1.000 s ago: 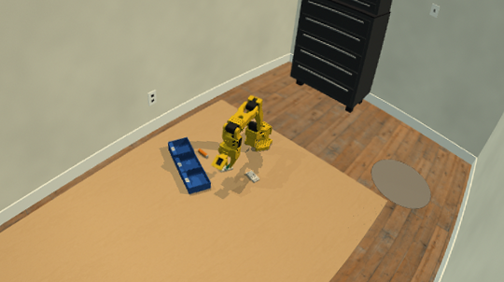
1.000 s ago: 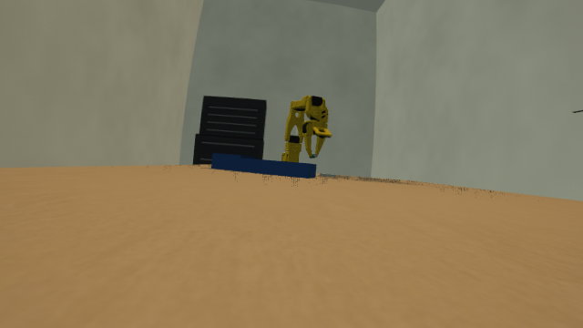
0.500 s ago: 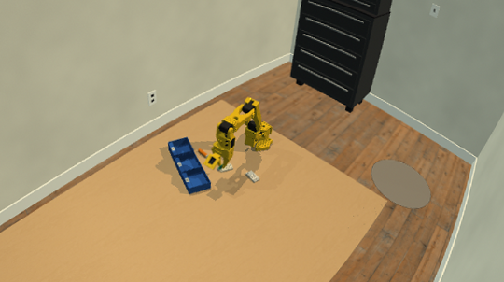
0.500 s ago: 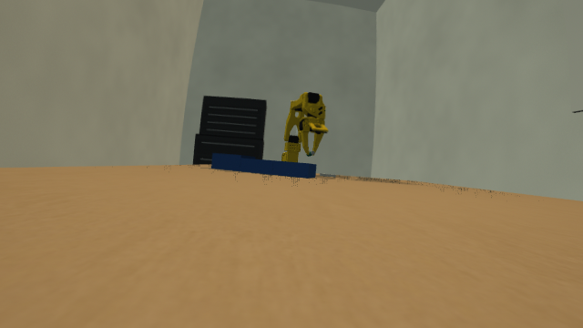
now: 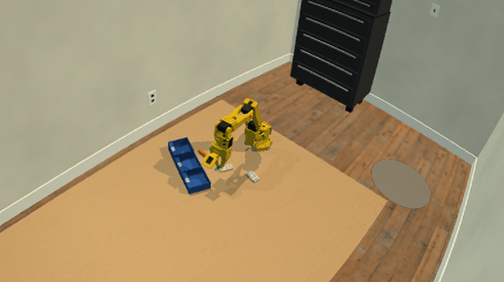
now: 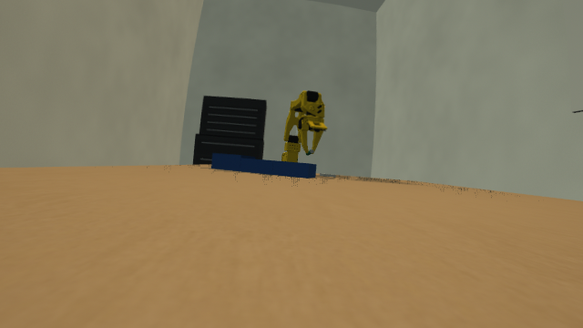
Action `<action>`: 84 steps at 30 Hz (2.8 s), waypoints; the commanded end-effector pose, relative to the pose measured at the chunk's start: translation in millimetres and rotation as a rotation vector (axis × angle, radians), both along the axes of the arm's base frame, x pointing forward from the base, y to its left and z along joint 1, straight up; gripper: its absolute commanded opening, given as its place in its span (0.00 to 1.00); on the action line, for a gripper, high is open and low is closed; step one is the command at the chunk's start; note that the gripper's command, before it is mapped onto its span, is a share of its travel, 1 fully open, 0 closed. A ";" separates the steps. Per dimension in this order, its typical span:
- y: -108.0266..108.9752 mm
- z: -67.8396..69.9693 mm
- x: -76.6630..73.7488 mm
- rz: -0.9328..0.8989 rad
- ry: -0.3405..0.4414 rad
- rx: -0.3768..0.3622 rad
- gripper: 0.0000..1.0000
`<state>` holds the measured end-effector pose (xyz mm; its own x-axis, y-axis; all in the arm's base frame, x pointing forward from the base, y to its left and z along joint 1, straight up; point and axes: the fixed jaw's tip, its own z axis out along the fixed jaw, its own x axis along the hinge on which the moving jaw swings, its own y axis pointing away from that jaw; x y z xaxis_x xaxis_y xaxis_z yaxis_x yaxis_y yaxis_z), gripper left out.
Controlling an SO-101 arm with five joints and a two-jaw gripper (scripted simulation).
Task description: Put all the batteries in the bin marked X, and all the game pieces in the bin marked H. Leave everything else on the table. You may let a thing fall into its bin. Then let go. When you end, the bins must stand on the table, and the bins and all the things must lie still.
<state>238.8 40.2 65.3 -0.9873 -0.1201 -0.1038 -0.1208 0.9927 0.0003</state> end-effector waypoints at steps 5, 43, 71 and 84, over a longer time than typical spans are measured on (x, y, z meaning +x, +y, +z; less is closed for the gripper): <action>-5.5 9.6 14.0 -0.017 -0.058 0.007 0.00; -27.8 10.1 57.7 -0.092 -0.173 0.009 0.00; -37.3 9.5 72.6 -0.122 -0.240 0.009 0.00; -43.7 8.4 77.1 -0.142 -0.265 0.008 0.00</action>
<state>308.8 0.6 60.4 -0.9557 0.0142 -0.2940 0.0159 0.9999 -0.0032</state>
